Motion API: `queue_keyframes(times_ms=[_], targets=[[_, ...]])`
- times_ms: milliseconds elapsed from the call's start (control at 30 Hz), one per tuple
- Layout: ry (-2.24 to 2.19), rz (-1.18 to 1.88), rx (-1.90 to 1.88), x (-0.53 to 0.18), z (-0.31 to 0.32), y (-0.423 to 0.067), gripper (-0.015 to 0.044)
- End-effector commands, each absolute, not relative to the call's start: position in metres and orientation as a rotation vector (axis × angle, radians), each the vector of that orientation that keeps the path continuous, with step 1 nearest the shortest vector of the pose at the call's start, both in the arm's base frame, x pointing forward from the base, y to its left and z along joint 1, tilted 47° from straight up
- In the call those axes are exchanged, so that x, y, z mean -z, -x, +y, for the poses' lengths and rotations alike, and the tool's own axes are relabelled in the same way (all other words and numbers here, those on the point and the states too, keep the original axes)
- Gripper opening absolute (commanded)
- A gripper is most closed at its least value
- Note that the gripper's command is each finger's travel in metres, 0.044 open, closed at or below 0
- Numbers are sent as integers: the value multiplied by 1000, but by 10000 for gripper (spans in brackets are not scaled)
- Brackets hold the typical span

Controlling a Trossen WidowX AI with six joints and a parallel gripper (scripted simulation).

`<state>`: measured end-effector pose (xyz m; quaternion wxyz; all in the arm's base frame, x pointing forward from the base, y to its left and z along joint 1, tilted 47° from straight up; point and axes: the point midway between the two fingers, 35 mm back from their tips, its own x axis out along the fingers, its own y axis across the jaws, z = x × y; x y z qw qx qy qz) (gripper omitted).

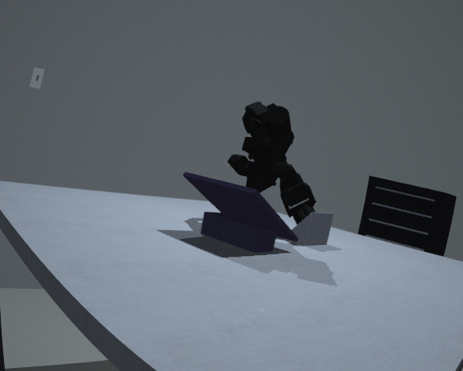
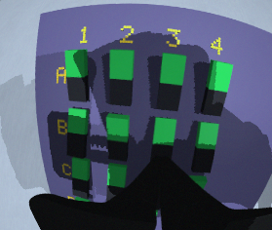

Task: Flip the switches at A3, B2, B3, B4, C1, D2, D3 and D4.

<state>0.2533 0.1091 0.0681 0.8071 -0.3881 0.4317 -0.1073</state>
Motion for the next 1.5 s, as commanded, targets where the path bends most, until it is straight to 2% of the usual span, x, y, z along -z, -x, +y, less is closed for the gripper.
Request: queue_keyframes(times_ms=[0, 1467], targets=[[837, 921, 230, -68, 109, -254, 0], [837, 921, 231, -65, 106, -257, 0]])
